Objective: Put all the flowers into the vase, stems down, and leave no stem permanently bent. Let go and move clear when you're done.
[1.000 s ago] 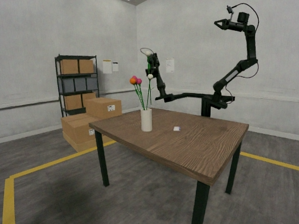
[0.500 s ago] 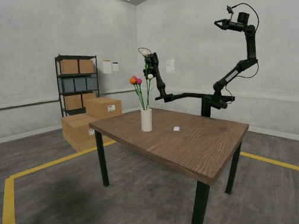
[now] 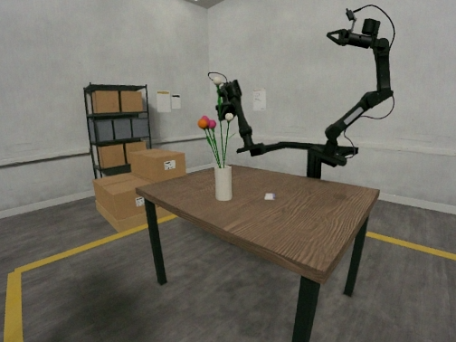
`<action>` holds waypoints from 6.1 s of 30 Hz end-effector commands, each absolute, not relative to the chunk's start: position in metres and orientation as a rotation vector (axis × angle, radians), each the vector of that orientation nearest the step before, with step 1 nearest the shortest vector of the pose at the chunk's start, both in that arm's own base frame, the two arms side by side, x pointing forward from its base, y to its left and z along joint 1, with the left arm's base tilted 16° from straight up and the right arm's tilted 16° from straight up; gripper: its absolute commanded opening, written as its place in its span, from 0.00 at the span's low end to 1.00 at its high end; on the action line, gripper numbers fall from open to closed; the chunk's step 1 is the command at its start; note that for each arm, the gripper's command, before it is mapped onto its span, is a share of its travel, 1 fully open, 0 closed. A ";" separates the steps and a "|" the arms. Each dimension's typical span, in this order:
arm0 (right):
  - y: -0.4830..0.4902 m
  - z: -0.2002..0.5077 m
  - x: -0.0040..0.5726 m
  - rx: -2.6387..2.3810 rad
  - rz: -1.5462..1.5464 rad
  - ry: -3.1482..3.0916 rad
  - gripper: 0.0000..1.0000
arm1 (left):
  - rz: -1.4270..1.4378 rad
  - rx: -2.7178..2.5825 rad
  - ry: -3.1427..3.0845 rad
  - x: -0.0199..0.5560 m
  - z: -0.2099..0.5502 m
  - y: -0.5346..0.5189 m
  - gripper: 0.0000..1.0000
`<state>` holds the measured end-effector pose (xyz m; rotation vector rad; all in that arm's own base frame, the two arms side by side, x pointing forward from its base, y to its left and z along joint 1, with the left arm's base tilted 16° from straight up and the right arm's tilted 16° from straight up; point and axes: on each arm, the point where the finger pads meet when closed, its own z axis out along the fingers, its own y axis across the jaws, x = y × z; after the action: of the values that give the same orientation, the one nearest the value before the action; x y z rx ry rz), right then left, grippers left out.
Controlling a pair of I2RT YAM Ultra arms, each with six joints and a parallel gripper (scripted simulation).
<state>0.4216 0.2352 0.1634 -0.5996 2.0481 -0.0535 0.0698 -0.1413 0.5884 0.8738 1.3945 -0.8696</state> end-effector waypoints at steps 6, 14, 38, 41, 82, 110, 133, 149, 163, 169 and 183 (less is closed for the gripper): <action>0.243 0.185 0.415 -0.590 -0.026 2.004 0.00 | -0.883 0.857 1.371 0.065 0.596 -0.133 0.30; 0.241 0.177 0.412 -0.595 -0.037 2.025 0.00 | -0.883 0.857 1.371 0.065 0.596 -0.133 0.30; 0.258 0.173 0.436 -0.602 -0.032 2.021 0.00 | -0.883 0.857 1.371 0.065 0.596 -0.133 0.30; 0.257 0.171 0.435 -0.603 -0.033 2.024 0.00 | -0.883 0.857 1.371 0.065 0.596 -0.133 0.30; 0.239 0.120 0.437 -0.609 -0.042 2.037 0.00 | -0.883 0.857 1.371 0.065 0.596 -0.133 0.30; 0.210 0.045 0.427 -0.610 -0.050 2.055 0.00 | -0.883 0.857 1.371 0.065 0.596 -0.133 0.30; 0.201 0.007 0.432 -0.602 -0.039 2.028 0.00 | -0.883 0.857 1.371 0.065 0.596 -0.133 0.30; 0.193 -0.012 0.430 -0.602 -0.044 2.042 0.00 | -0.883 0.857 1.371 0.065 0.596 -0.133 0.30; 0.196 -0.011 0.434 -0.598 -0.036 2.026 0.00 | -0.883 0.857 1.371 0.065 0.596 -0.133 0.30; 0.195 -0.015 0.429 -0.606 -0.037 2.037 0.00 | -0.883 0.857 1.371 0.065 0.596 -0.133 0.30; 0.194 -0.016 0.428 -0.608 -0.038 2.041 0.33 | -0.883 0.857 1.371 0.065 0.596 -0.133 0.30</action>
<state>0.4302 0.1918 -0.0146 -0.5943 2.0452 -0.0520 0.0697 -0.1414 0.5884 0.8746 1.3942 -0.8704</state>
